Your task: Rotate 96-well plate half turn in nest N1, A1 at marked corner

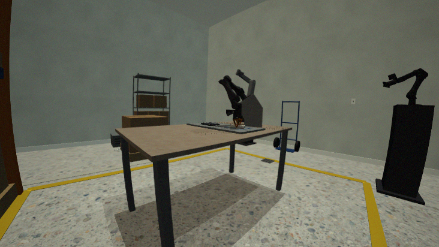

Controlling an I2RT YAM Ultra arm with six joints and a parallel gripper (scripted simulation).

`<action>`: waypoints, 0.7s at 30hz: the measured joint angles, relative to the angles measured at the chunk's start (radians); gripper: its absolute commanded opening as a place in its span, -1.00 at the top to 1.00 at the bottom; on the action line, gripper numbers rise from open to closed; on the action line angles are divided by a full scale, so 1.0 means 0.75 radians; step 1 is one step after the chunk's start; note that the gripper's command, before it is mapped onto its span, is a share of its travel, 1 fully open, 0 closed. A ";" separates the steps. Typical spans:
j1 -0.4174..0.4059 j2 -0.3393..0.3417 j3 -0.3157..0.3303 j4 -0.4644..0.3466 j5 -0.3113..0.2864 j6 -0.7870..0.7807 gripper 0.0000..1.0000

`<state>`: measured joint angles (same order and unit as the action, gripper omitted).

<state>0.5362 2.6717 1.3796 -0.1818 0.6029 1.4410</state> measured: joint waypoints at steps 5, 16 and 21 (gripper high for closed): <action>-0.009 0.014 0.006 0.010 -0.001 -0.007 1.00; -0.016 0.027 0.012 0.027 -0.002 -0.019 1.00; -0.016 0.027 0.012 0.027 -0.002 -0.020 -1.00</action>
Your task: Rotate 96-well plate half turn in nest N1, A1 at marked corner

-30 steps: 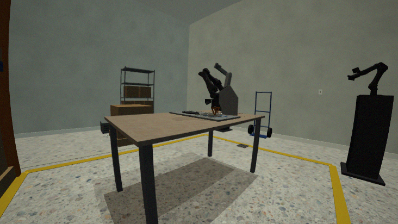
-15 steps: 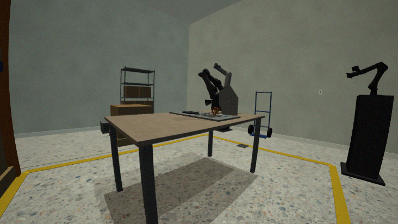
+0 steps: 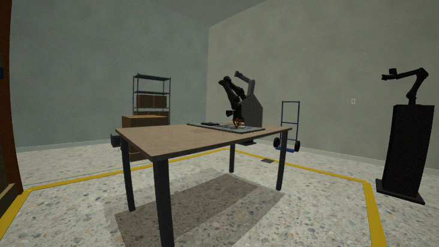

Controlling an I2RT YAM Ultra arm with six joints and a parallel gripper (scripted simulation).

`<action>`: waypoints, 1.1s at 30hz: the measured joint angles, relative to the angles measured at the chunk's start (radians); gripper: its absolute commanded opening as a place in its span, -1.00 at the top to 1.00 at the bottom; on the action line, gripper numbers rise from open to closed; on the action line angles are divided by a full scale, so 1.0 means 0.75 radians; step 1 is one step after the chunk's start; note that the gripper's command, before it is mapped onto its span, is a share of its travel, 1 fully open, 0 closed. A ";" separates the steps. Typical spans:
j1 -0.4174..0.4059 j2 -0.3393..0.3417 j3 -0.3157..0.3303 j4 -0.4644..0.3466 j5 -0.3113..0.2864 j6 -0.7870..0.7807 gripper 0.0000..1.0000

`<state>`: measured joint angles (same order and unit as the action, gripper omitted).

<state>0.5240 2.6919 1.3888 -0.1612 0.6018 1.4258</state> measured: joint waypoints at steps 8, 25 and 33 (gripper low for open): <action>0.000 0.000 0.000 0.000 0.000 -0.001 -1.00; 0.002 -0.019 -0.018 -0.016 0.000 0.008 -1.00; 0.031 -0.084 -0.041 -0.060 0.000 0.041 -1.00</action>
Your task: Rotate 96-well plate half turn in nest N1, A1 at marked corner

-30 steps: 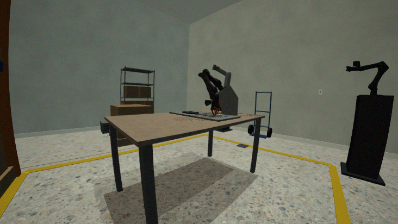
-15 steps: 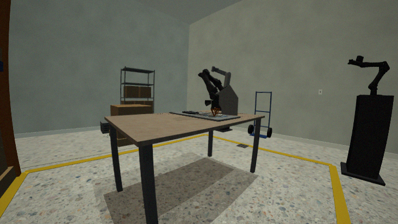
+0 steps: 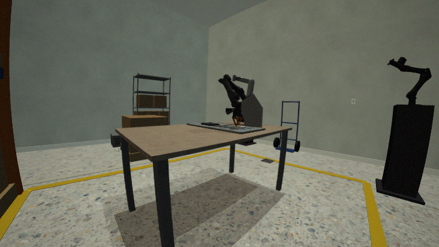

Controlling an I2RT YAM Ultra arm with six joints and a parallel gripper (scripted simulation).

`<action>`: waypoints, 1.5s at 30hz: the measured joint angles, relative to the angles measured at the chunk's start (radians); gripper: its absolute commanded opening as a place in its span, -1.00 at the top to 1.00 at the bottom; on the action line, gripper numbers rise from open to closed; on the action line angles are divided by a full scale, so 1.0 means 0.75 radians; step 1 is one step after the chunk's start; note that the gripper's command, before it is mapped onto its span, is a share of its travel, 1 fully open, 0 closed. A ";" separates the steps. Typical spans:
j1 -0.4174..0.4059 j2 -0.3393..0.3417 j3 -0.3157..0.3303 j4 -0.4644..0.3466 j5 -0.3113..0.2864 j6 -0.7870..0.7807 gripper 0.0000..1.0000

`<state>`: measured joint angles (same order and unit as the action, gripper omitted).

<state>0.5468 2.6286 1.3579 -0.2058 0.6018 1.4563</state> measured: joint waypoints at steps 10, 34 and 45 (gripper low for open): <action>0.054 -0.090 -0.029 -0.091 0.000 0.058 -1.00; 0.116 -0.188 -0.042 -0.227 0.000 0.141 -1.00; 0.116 -0.188 -0.042 -0.229 0.000 0.142 -1.00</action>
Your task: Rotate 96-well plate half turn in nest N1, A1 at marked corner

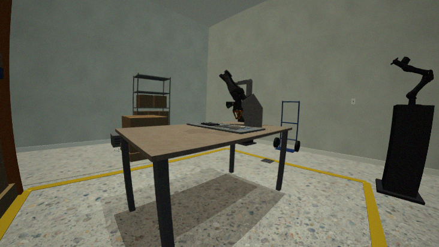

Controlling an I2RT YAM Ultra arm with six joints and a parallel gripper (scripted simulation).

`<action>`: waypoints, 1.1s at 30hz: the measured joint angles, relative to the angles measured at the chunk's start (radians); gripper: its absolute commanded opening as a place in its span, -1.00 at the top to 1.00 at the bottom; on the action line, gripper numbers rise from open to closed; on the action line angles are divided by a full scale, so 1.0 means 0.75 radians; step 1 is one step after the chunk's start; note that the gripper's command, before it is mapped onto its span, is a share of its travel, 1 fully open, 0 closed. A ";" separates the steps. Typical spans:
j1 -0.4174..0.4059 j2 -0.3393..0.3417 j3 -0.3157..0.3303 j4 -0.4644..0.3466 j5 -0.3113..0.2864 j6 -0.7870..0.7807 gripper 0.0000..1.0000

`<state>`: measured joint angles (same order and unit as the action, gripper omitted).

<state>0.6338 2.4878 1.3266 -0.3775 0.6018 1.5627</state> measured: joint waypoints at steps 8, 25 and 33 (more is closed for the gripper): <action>-0.001 0.000 0.000 0.000 0.000 0.000 -1.00; -0.001 0.000 0.000 0.000 0.000 0.000 -1.00; -0.001 0.000 0.000 -0.001 0.000 -0.018 -1.00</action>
<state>0.6334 2.4878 1.3266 -0.3779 0.6018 1.5490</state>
